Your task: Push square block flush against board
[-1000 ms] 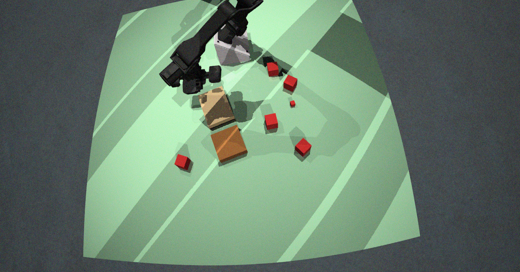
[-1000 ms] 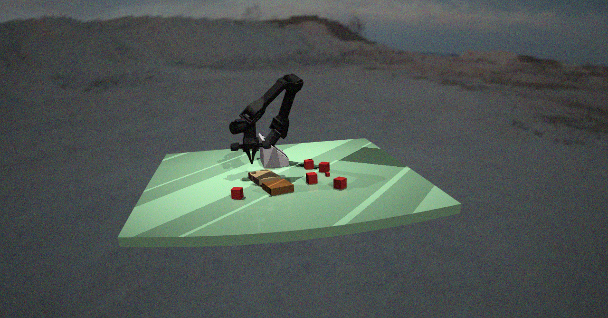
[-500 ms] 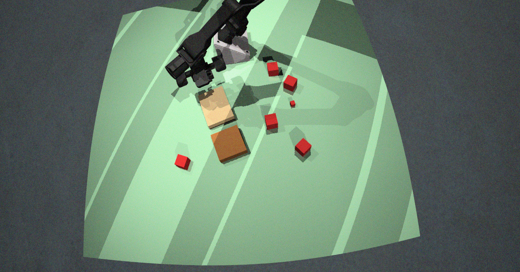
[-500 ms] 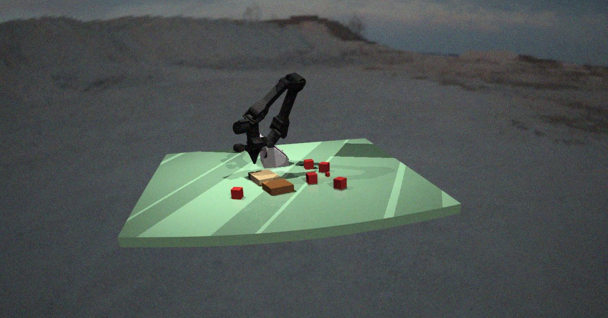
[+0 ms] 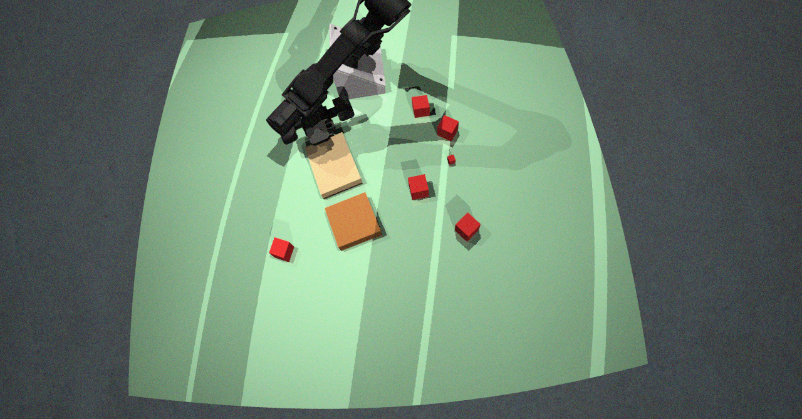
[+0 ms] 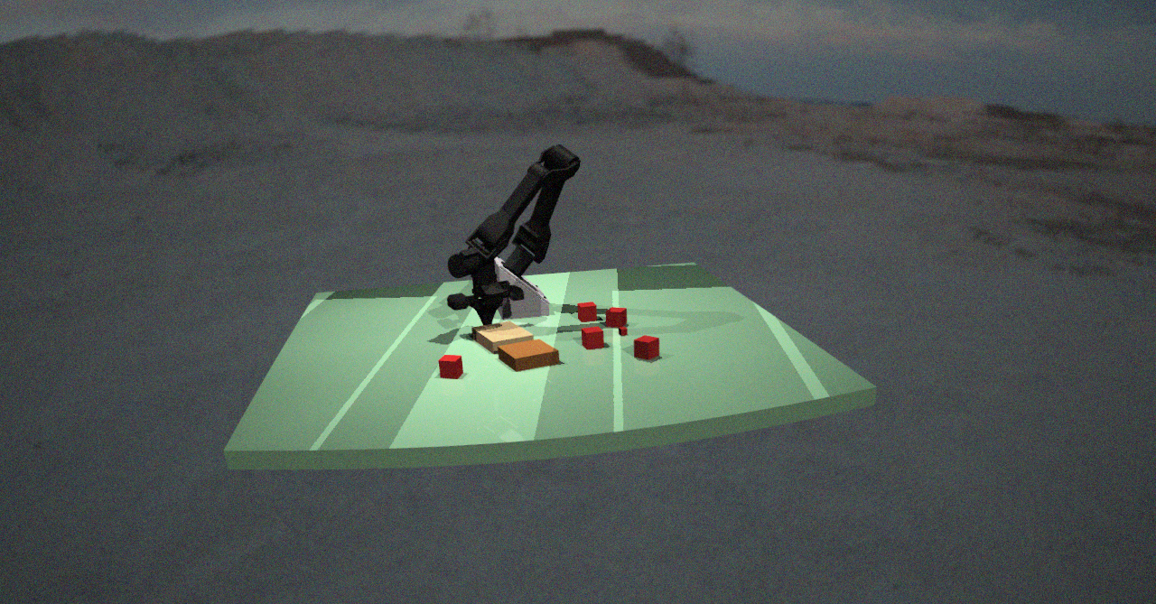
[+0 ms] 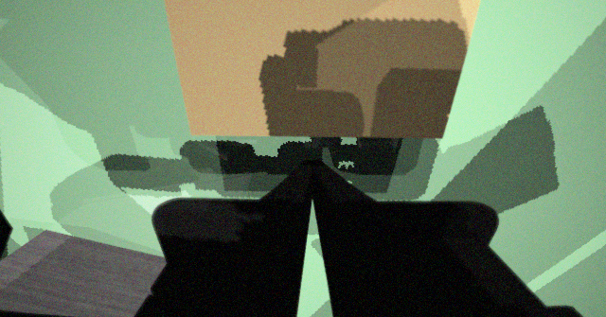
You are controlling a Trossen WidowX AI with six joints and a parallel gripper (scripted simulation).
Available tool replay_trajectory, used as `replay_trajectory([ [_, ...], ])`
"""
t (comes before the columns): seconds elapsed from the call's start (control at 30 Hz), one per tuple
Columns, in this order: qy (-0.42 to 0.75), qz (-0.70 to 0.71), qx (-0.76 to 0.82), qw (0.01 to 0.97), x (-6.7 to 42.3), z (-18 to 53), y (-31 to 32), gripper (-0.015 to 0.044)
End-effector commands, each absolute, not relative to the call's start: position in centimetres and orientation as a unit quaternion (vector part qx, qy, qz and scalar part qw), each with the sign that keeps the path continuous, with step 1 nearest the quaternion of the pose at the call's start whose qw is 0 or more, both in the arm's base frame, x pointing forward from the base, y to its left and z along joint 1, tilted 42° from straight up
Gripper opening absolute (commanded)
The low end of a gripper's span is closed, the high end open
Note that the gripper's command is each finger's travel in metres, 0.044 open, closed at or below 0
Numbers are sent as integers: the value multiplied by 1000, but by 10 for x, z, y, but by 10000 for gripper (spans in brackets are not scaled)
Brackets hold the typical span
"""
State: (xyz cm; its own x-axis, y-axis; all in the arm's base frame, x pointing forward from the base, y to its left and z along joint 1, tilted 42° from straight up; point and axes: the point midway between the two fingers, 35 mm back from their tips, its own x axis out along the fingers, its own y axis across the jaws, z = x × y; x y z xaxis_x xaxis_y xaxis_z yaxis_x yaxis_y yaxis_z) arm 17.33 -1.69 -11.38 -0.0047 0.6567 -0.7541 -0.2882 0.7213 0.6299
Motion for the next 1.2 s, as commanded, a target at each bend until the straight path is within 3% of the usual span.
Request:
replay_trajectory([
  [0.0, 619, 342, 148, 691, 179, -114, -16, 0],
  [1.17, 618, 343, 149, 691, 217, -106, -7, 0],
])
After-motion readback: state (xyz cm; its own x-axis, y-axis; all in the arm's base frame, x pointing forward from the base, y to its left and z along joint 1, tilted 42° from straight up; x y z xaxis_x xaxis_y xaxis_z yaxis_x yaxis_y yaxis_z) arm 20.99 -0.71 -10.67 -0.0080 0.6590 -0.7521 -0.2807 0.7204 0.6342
